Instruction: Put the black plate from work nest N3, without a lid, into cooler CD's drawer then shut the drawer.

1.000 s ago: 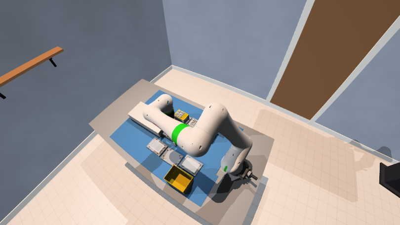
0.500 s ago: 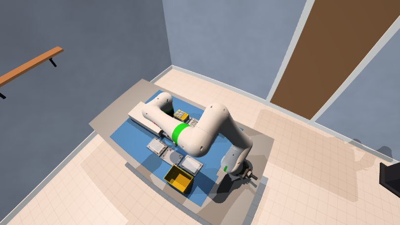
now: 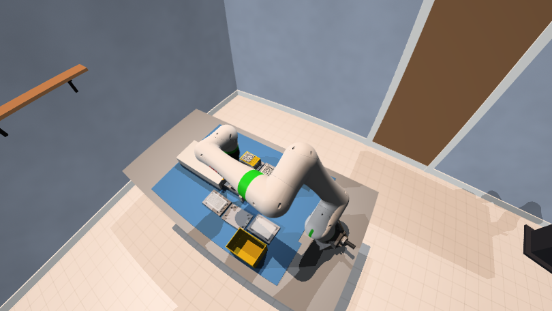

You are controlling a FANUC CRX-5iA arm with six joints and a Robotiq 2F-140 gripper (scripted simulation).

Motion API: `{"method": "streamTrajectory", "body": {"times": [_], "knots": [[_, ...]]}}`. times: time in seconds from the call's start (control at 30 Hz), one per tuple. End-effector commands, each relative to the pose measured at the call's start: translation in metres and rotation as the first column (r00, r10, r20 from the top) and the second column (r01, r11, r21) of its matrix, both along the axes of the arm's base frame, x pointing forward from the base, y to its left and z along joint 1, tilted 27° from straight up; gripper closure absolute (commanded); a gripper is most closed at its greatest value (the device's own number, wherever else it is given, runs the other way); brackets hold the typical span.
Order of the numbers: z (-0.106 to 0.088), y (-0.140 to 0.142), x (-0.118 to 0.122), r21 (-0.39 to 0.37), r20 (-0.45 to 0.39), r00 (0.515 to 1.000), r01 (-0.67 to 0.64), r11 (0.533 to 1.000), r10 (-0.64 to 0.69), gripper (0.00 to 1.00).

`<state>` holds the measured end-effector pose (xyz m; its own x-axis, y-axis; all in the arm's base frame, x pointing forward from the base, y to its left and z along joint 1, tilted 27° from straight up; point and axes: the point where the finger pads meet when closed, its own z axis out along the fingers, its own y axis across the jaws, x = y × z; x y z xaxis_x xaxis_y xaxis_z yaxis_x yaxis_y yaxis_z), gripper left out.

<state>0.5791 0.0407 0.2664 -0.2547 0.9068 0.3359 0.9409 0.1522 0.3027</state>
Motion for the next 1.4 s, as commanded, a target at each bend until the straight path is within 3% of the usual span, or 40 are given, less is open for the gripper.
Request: {"method": "streamTrajectory", "body": {"times": [0.0, 0.73, 1.37], "knots": [[0.001, -0.001, 0.000, 0.000, 0.000, 1.000, 0.000, 1.000, 0.000, 0.34], [0.025, -0.011, -0.006, 0.000, 0.000, 1.000, 0.000, 1.000, 0.000, 0.34], [0.025, -0.011, -0.006, 0.000, 0.000, 1.000, 0.000, 1.000, 0.000, 0.34]]}}
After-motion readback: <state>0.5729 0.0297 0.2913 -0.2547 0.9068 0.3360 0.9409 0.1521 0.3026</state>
